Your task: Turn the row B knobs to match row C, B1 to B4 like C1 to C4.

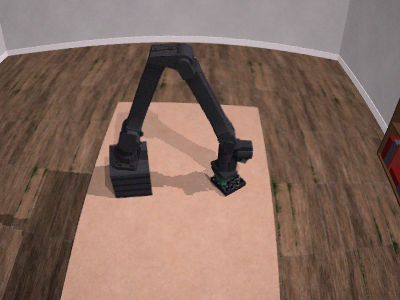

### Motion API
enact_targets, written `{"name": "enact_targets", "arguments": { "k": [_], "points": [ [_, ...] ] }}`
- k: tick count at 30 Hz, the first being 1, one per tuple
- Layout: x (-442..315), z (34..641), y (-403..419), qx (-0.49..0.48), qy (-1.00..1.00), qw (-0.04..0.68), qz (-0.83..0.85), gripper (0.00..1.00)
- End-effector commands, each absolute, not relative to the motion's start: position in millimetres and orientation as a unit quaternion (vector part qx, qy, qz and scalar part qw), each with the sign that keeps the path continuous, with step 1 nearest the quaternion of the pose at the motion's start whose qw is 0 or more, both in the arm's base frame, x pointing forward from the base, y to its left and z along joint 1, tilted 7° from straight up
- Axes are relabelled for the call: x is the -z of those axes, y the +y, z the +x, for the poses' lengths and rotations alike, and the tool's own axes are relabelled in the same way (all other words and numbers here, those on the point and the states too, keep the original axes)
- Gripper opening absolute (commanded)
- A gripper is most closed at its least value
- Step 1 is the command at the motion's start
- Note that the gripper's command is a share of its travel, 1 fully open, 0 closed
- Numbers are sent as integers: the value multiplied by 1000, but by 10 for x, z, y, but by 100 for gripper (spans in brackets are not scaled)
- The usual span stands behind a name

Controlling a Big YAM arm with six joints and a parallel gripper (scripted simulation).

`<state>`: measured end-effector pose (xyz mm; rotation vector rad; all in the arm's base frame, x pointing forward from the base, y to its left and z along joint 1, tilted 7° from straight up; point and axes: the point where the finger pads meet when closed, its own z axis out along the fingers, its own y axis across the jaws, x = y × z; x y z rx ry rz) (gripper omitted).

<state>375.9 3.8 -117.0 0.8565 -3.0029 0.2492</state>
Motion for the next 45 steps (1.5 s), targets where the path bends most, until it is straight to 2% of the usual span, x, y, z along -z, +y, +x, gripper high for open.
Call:
{"name": "enact_targets", "arguments": {
  "k": [1,26,27,45],
  "points": [
    [1194,3869,115,-71,-950,-6,304,7],
    [1194,3869,104,-72,-946,-4,317,7],
    [1194,3869,104,-72,-946,-4,317,18],
    [1193,3867,91,-74,-947,-4,313,18]
  ]
}}
